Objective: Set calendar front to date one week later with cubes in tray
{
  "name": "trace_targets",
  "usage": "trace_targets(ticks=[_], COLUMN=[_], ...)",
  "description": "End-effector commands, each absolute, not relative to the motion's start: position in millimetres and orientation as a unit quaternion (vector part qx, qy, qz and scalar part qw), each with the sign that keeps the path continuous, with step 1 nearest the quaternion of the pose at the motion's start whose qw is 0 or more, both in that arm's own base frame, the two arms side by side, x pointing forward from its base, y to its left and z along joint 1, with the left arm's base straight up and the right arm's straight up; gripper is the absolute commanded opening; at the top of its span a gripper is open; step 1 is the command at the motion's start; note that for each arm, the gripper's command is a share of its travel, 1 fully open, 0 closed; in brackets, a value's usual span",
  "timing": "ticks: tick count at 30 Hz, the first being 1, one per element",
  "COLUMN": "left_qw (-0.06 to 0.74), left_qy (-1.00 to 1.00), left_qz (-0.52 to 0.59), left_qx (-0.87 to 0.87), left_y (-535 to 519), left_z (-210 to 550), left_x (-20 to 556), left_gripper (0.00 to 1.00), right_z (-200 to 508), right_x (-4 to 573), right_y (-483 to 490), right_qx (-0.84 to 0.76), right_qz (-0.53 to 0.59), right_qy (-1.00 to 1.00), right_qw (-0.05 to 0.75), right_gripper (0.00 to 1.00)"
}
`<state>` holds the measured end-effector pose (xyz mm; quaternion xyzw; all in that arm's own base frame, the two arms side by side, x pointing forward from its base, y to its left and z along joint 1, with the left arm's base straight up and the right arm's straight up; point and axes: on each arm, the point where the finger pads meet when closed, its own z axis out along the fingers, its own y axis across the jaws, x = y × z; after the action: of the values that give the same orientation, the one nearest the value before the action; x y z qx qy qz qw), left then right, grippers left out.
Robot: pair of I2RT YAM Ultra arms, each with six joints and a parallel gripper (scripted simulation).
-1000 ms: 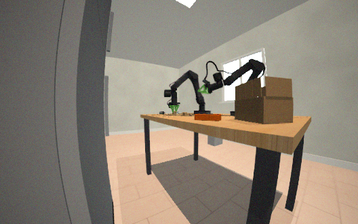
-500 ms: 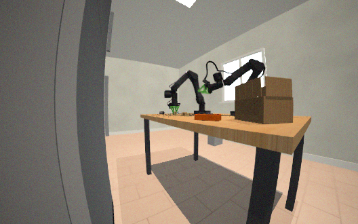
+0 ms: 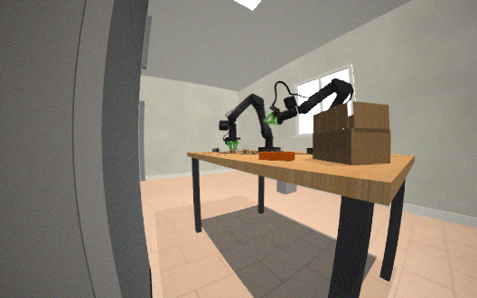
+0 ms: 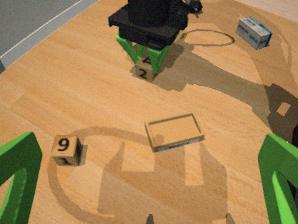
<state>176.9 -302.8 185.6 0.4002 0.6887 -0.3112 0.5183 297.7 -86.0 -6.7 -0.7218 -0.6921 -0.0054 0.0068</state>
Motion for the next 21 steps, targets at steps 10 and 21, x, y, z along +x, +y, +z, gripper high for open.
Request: trace_targets(ticks=[10, 21], left_qw=[0.527, 0.527], left_qy=[0.682, 0.682], left_qz=[-0.316, -0.316], left_qx=[0.397, 0.397], left_y=[-305.2, -305.2], left_z=[192.4, 192.4], left_x=[177.4, 177.4], left_gripper=[1.0, 1.0], right_z=[7.6, 30.0], right_x=[295.0, 300.2], right_y=[-92.3, -93.9], right_qx=[-0.723, -0.725], right_qz=[-0.013, -0.017], right_qy=[-0.69, -0.689], right_qw=[-0.011, -0.02], right_gripper=[0.55, 0.55])
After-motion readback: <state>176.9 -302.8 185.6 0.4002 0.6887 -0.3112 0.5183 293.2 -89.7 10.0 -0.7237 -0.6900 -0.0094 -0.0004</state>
